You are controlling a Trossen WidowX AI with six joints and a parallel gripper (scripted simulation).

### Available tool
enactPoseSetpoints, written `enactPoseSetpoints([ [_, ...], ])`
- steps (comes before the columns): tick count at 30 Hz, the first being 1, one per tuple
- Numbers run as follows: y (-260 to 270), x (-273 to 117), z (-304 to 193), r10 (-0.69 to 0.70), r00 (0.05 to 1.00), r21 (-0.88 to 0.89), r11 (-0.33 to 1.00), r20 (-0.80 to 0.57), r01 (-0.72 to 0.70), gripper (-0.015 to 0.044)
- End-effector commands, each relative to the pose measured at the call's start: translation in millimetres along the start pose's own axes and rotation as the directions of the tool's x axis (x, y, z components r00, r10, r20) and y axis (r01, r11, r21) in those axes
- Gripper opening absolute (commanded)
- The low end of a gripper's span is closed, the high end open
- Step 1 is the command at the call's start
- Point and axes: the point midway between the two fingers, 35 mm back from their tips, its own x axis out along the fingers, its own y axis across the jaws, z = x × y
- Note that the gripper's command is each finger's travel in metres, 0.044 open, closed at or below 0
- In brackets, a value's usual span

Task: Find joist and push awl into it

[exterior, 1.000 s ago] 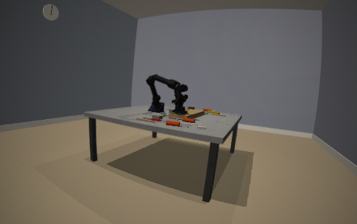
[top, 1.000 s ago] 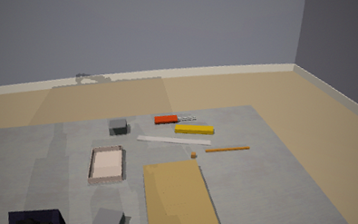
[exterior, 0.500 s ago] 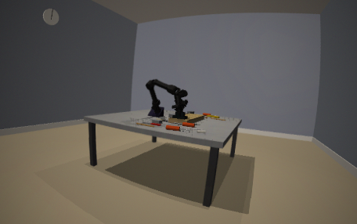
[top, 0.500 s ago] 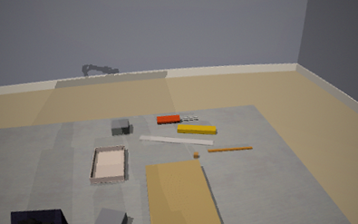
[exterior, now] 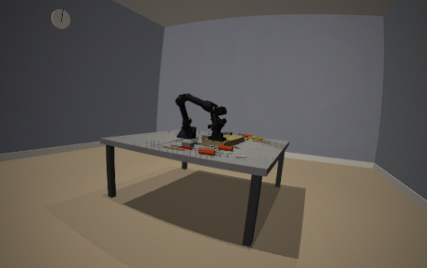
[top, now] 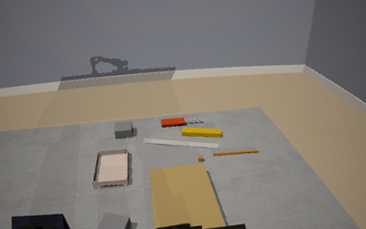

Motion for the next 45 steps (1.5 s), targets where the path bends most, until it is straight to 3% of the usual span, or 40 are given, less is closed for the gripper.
enactPoseSetpoints([
  [1, 13, 1, 0, 0.001, 1.000, -0.002, 1.000, 0.000, -0.001, 0.0000],
  [45, 118, 1, -1, 0.007, 1.000, -0.001, 1.000, -0.001, -0.007, 0.0000],
])
